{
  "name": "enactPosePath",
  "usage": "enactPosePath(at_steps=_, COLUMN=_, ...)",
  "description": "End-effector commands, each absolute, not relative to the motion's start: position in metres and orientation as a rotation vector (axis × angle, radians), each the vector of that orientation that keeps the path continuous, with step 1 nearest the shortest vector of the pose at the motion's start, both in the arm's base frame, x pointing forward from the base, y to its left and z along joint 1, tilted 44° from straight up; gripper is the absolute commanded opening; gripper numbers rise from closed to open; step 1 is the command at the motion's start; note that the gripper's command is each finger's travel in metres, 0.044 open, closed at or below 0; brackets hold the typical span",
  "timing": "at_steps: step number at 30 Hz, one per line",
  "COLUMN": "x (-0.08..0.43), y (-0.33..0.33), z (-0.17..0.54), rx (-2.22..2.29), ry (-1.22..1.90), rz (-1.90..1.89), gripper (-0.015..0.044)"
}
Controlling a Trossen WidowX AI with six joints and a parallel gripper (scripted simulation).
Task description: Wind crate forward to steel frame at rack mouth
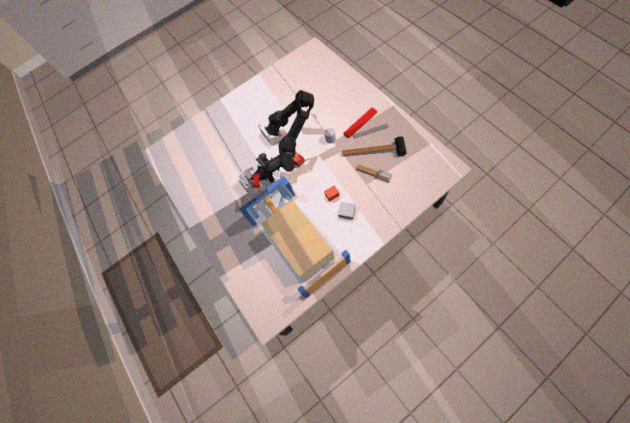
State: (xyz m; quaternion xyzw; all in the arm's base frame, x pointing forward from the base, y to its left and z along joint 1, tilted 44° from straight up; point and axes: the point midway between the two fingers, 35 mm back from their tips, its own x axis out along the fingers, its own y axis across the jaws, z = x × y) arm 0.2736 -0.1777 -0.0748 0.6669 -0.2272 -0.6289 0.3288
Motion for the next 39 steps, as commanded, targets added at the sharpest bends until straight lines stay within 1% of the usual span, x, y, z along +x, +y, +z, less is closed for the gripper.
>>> enactPosePath(at_steps=1, x=0.2725, y=-0.1776, z=-0.0757, rx=1.745, ry=-0.593, rz=-1.648, gripper=0.0000)
enactPosePath(at_steps=10, x=0.2723, y=-0.1775, z=-0.0767, rx=1.746, ry=-0.593, rz=-1.647, gripper=0.0000)
enactPosePath(at_steps=19, x=0.2736, y=-0.1777, z=-0.0755, rx=1.747, ry=-0.594, rz=-1.645, gripper=0.0236)
enactPosePath(at_steps=39, x=0.2736, y=-0.1777, z=-0.0755, rx=1.747, ry=-0.594, rz=-1.645, gripper=0.0240)
